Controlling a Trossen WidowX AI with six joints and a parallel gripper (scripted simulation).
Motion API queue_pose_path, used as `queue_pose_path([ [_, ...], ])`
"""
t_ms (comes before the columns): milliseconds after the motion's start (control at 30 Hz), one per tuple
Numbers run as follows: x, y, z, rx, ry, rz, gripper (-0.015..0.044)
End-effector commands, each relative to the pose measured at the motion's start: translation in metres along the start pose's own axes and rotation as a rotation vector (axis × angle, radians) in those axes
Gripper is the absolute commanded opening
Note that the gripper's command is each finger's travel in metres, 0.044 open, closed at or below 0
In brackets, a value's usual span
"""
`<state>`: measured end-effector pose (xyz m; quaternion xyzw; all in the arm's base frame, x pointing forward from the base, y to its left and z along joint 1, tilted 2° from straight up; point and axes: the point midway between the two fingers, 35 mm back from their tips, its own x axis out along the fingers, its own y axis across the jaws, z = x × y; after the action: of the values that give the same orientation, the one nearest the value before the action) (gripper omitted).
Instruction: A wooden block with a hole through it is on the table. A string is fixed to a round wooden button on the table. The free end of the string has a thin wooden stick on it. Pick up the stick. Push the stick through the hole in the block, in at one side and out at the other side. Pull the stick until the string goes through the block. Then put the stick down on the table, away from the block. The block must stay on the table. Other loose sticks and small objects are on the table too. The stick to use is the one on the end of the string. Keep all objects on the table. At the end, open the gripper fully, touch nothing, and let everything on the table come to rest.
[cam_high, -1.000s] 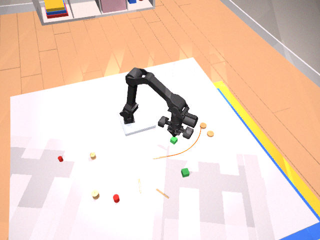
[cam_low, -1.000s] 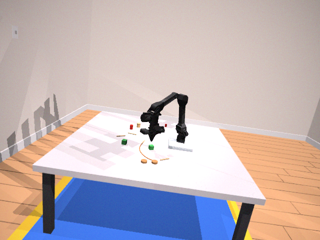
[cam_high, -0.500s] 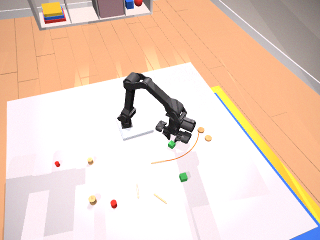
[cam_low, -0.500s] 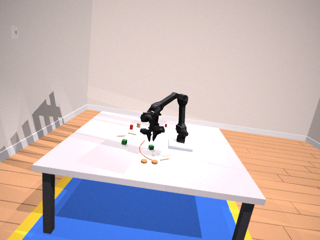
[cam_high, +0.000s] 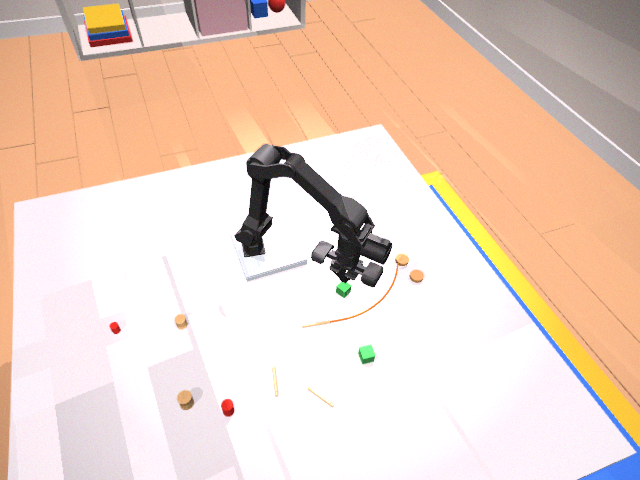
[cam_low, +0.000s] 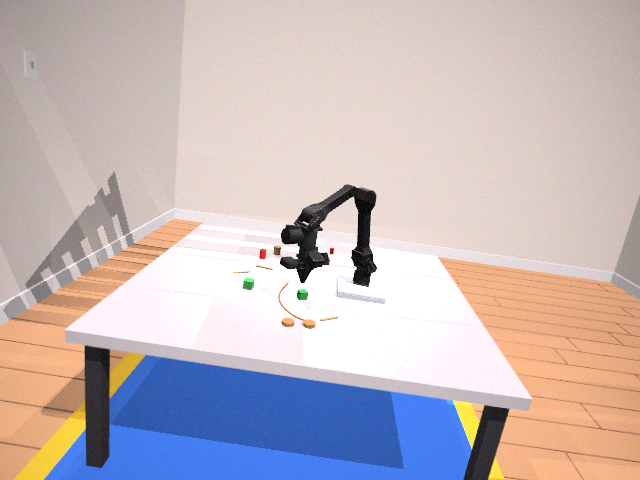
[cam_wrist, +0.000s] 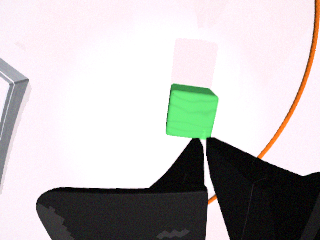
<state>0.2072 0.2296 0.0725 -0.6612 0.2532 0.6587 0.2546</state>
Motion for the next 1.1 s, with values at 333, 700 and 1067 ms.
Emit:
queue_pose_path([
  [333,0.0,0.0,-0.002,0.072,0.0,0.0,0.0053],
  [700,0.0,-0.005,-0.032,1.245,0.002,-0.001,0.0341],
  [1067,-0.001,-0.007,-0.064,2.436,0.003,-0.005,0.044],
])
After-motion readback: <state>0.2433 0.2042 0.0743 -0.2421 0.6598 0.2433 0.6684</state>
